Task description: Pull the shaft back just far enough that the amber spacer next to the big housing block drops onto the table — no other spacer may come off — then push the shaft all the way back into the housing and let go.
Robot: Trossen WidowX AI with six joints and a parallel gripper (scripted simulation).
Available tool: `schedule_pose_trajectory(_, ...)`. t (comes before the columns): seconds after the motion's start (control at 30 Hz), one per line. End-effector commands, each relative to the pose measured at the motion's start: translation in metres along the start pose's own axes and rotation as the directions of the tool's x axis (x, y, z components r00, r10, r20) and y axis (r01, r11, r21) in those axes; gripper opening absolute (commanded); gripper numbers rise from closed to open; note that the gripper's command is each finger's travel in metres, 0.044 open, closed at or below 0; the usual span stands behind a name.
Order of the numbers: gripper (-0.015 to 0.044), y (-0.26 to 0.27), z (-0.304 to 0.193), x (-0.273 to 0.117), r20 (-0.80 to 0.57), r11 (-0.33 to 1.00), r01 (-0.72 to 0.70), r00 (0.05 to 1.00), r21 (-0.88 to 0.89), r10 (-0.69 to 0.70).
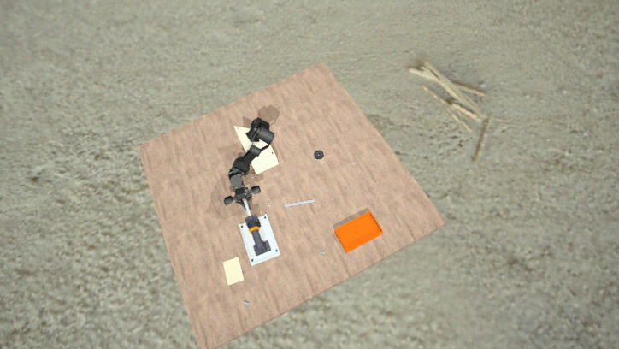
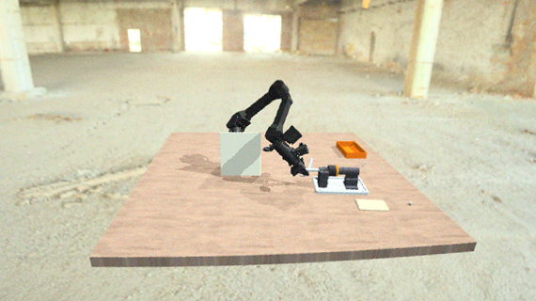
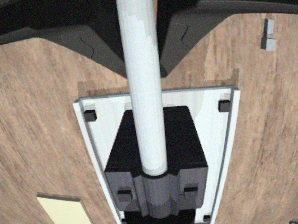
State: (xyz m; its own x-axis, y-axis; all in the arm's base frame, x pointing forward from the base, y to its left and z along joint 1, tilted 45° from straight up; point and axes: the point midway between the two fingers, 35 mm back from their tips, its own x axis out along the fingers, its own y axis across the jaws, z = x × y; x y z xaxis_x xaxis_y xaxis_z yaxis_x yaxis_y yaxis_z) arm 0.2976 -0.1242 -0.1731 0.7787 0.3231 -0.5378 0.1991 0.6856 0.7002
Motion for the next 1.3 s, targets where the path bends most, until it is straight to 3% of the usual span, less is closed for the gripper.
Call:
schedule_pose_trajectory(0.0, 0.0, 0.0006, -0.0006, -0.0004, 0.0, 1.0, -0.004, 1.0, -0.005, 0.004)
schedule_pose_trajectory(1.27, 0.0, 0.0006, -0.0032, -0.003, -0.001, 1.0, -0.004, 1.0, -0.005, 0.004)
